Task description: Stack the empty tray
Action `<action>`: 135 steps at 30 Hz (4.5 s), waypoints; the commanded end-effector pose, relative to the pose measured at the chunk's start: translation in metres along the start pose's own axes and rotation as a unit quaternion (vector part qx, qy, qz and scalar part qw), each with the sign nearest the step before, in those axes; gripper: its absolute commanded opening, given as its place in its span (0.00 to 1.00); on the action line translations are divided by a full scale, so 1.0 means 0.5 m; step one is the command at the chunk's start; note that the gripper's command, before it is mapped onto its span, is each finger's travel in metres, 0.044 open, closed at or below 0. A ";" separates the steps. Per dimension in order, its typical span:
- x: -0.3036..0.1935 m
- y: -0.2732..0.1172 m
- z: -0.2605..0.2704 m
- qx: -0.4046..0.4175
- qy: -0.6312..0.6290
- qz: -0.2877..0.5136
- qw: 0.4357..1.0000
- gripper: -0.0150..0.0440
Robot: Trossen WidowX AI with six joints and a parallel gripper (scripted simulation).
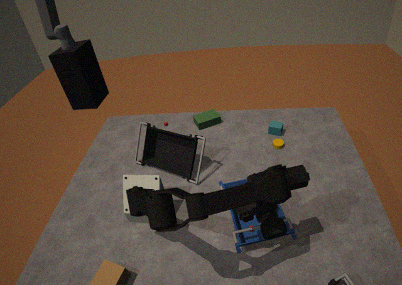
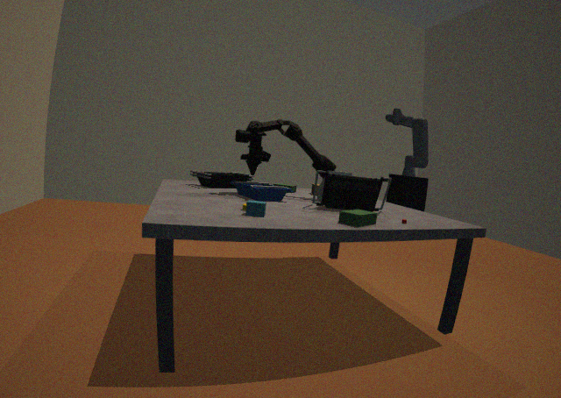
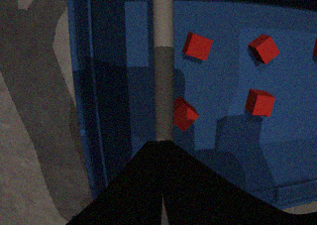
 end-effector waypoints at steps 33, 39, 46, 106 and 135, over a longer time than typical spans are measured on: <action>0.305 -0.239 -0.961 -0.008 -0.945 0.013 0.326 0.25; 0.315 -0.237 -0.968 -0.007 -0.949 0.010 0.315 0.25; 0.313 -0.200 -0.972 -0.007 -0.949 0.010 0.315 0.25; 0.260 -0.182 -1.022 -0.007 -0.949 0.011 0.315 0.25; 0.257 -0.160 -1.025 -0.005 -0.949 0.010 0.314 0.25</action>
Point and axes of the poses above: the point midway between the two fingers, 35 mm back from their tips, its own y axis out along the fingers, its own z axis across the jaws, x = y × z, the point moved 4 cm from there along -y, back along the fingers, and after that the axes turned 12 degrees about -y, right-handed, at the moved point
